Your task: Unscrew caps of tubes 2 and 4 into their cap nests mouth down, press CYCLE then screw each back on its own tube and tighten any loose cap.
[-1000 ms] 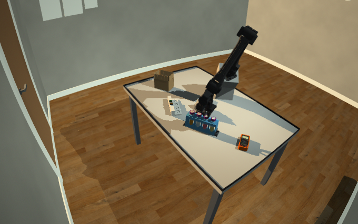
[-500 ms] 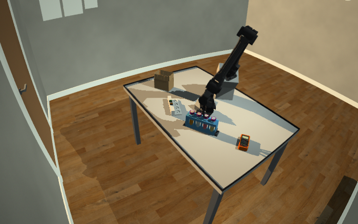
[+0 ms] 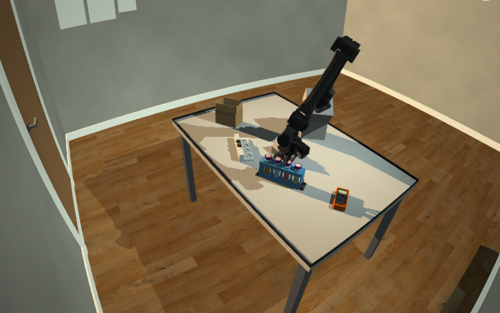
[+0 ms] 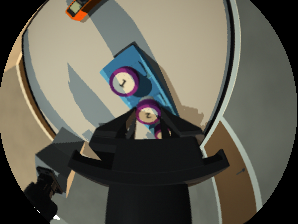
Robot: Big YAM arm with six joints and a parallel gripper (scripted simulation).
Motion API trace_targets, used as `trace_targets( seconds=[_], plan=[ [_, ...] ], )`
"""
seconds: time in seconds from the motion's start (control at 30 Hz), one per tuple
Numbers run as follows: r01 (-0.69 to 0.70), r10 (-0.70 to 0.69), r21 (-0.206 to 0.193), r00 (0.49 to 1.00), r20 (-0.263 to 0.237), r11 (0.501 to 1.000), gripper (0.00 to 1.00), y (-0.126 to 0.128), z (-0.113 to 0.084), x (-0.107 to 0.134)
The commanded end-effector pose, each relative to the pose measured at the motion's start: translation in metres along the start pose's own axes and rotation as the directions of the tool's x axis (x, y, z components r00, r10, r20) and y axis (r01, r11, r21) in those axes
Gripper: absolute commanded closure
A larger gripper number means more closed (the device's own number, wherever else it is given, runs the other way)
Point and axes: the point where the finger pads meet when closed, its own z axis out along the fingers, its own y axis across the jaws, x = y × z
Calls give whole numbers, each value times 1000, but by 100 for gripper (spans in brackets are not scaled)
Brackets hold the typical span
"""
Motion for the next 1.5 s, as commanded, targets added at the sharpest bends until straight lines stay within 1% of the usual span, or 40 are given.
trace_targets(
  seconds=[0.0, 0.1, 0.17, 0.2, 0.3, 0.5, 0.53, 0.6, 0.63, 1.03, 1.07, 1.1, 1.17, 1.2, 1.23, 1.27, 1.3, 1.33, 1.37, 1.4, 1.43, 1.47],
  plan=[
    [275, -275, 5, 961, 5, 961, 100, -6, -2, -1],
    [403, -403, 5, 915, 4, 915, 100, -6, -2, -1],
    [483, -483, 4, 876, 4, 876, 100, -5, -2, -1],
    [504, -504, 4, 864, 4, 864, 100, -5, -2, -1],
    [620, -620, 3, 784, 4, 784, 100, -5, -2, -1],
    [622, -622, 4, 783, 6, 783, 100, -5, -1, -2],
    [619, -619, 16, 785, 2, 785, 100, -7, -3, -5],
    [619, -619, 16, 785, 2, 785, 100, -7, -3, -5],
    [619, -619, 16, 785, 2, 785, 51, -7, -3, -5],
    [619, -619, 16, 785, 2, 785, 51, -7, -3, -5],
    [537, -537, 2, 844, 7, 844, 51, -4, 0, -2],
    [464, -464, 1, 886, 5, 886, 51, -5, 0, -2],
    [311, -311, 1, 950, 2, 950, 51, -5, 0, -1],
    [328, -328, 15, 945, 7, 945, 51, -7, -3, -5],
    [231, -231, 1, 973, 1, 973, 51, -5, 0, -1],
    [248, -249, 14, 969, 8, 969, 51, -7, -3, -5],
    [151, -151, 1, 989, 1, 989, 51, -5, 0, -1],
    [167, -167, 13, 986, 9, 986, 51, -7, -3, -5],
    [71, -71, 1, 997, 1, 997, 51, -5, 0, -1],
    [84, -84, 13, 996, 10, 996, 51, -7, -3, -5],
    [-9, 9, 1, 1000, 1, 1000, 51, -5, 0, -1],
    [-9, 9, 1, 1000, 1, 1000, 51, -5, 0, -1]
  ],
)
